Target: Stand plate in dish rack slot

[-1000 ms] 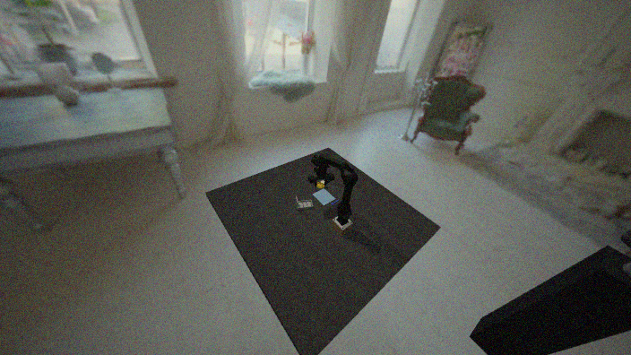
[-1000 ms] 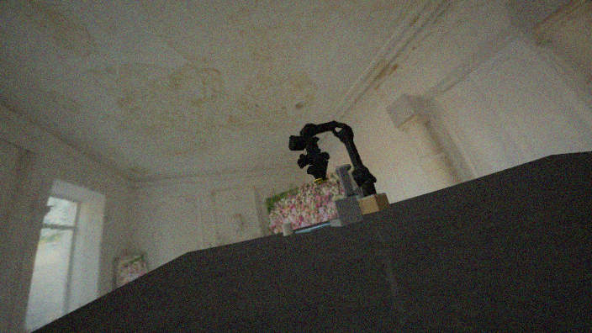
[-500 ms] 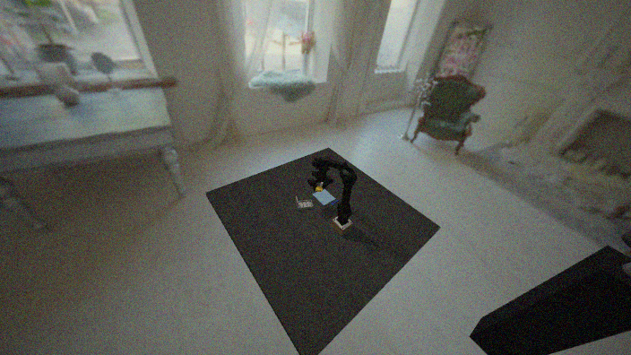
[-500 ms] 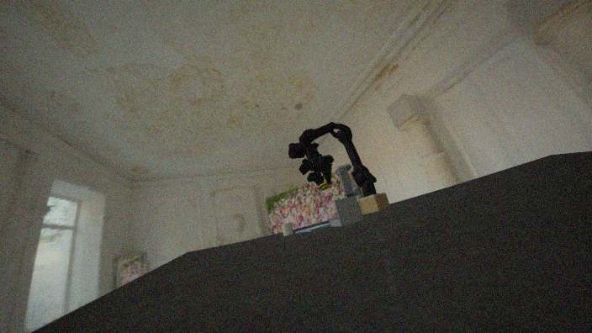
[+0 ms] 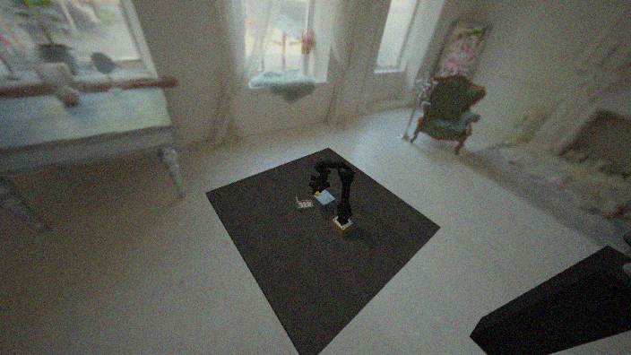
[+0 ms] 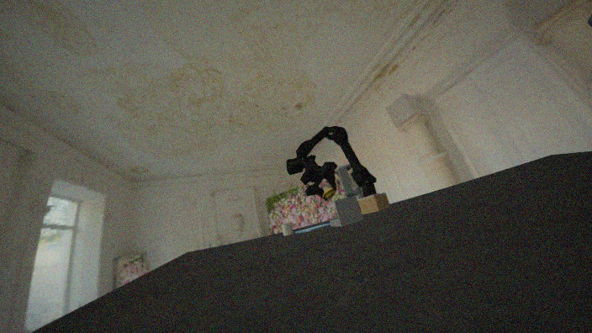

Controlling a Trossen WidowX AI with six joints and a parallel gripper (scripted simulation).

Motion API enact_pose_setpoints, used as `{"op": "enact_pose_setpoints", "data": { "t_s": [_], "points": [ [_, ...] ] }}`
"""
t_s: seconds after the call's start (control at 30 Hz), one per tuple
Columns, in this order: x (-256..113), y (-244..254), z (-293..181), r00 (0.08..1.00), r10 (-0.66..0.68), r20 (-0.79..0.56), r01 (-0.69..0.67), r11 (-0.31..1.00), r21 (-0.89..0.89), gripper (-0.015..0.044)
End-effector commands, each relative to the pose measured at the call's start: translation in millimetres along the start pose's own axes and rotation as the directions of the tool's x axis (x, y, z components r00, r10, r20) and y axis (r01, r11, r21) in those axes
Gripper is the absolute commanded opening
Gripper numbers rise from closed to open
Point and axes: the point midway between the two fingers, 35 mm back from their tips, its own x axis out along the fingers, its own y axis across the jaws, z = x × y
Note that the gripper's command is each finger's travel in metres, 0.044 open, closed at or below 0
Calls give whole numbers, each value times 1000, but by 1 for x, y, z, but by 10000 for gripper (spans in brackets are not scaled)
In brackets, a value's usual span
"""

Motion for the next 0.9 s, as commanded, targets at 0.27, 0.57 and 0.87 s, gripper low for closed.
{"op": "enact_pose_setpoints", "data": {
  "t_s": [0.27, 0.57, 0.87],
  "points": [
    [25, -5, 1, 981, 194, 33, -180, 955, -237, 0],
    [41, -10, 2, 940, 331, 82, -269, 867, -419, 0],
    [53, -15, 1, 878, 455, 150, -291, 755, -587, 0]
  ]
}}
